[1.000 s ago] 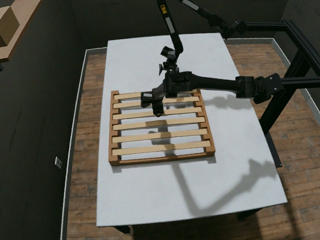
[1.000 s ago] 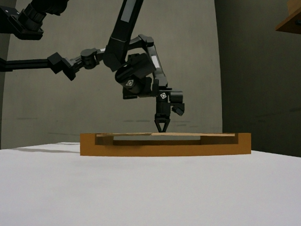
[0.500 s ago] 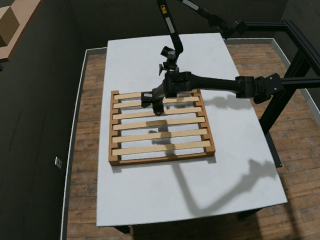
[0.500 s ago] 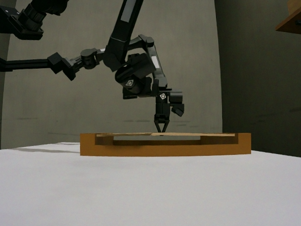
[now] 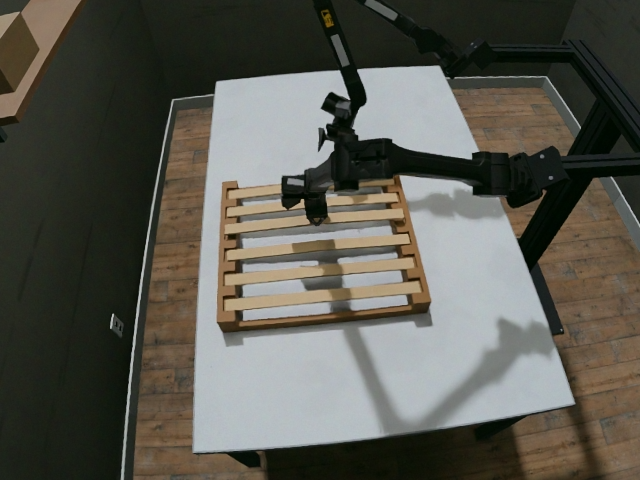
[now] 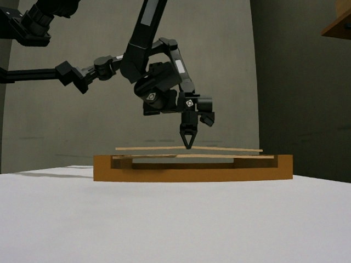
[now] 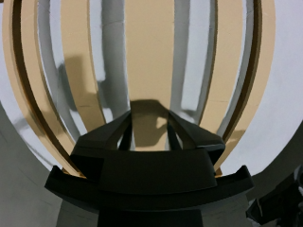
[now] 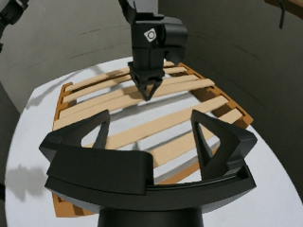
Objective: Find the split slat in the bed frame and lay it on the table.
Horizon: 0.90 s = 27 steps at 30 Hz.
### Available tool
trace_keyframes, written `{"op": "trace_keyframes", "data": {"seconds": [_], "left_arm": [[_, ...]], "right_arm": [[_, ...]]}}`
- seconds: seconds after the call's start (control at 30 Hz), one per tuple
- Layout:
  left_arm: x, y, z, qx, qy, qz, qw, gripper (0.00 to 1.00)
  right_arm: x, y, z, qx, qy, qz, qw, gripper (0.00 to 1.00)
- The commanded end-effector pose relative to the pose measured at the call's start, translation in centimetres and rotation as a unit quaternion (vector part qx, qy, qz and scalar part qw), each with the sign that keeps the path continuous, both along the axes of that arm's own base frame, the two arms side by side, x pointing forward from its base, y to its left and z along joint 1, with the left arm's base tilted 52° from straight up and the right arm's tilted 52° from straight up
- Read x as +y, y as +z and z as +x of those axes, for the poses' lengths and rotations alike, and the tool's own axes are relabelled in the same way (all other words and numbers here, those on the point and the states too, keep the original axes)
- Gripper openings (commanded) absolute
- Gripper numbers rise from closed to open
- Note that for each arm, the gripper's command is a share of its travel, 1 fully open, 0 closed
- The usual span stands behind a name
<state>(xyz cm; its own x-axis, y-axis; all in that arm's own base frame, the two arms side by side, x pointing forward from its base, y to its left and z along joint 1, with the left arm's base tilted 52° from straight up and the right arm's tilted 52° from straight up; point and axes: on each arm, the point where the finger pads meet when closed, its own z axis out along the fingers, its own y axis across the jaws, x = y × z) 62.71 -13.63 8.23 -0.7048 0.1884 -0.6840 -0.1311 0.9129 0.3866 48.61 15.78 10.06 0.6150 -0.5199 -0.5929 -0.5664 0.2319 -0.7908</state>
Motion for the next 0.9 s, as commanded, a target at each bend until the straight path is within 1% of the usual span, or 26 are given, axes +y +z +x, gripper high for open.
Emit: {"op": "trace_keyframes", "data": {"seconds": [0.0,0.07,0.13,0.27,0.33,0.5,0.63,0.77,0.83,0.87], "left_arm": [[-2.3,3.6,-2.3,-0.013,-0.008,-0.008,1.0,0.33],[-0.1,4.4,-2.4,-0.011,-0.007,0.001,1.0,0.33],[3.1,5.6,-2.7,-0.009,-0.005,0.009,1.0,0.33],[8.6,8.0,-4.0,-0.005,-0.007,0.018,1.0,0.33],[8.6,8.0,-4.0,-0.005,-0.007,0.018,1.0,0.33],[15.5,11.0,-5.6,-0.001,-0.006,0.021,1.0,0.33],[20.8,13.4,-6.8,-0.001,-0.005,0.021,1.0,0.33],[25.9,16.8,-7.5,-0.011,-0.003,0.022,1.0,0.33],[28.1,17.9,-8.0,-0.012,-0.001,0.02,1.0,0.33],[28.1,17.9,-8.0,-0.012,-0.001,0.02,1.0,0.33]], "right_arm": [[0.8,-1.1,-1.0,0.02,0.007,0.001,1.0,1.0],[1.5,-1.4,-0.3,0.017,0.014,-0.004,1.0,1.0],[2.7,-1.8,1.1,0.017,0.021,-0.01,1.0,1.0],[6.7,-3.3,4.6,0.028,0.038,-0.025,0.999,1.0],[6.7,-3.3,4.6,0.028,0.038,-0.025,0.999,1.0],[12.4,-5.5,8.3,0.042,0.058,-0.046,0.996,1.0],[17.4,-7.4,10.4,0.051,0.075,-0.065,0.994,1.0],[22.2,-9.1,11.9,0.057,0.09,-0.083,0.991,1.0],[24.7,-10.2,12.2,0.061,0.097,-0.093,0.989,1.0],[24.7,-10.2,12.2,0.061,0.097,-0.093,0.989,1.0]]}}
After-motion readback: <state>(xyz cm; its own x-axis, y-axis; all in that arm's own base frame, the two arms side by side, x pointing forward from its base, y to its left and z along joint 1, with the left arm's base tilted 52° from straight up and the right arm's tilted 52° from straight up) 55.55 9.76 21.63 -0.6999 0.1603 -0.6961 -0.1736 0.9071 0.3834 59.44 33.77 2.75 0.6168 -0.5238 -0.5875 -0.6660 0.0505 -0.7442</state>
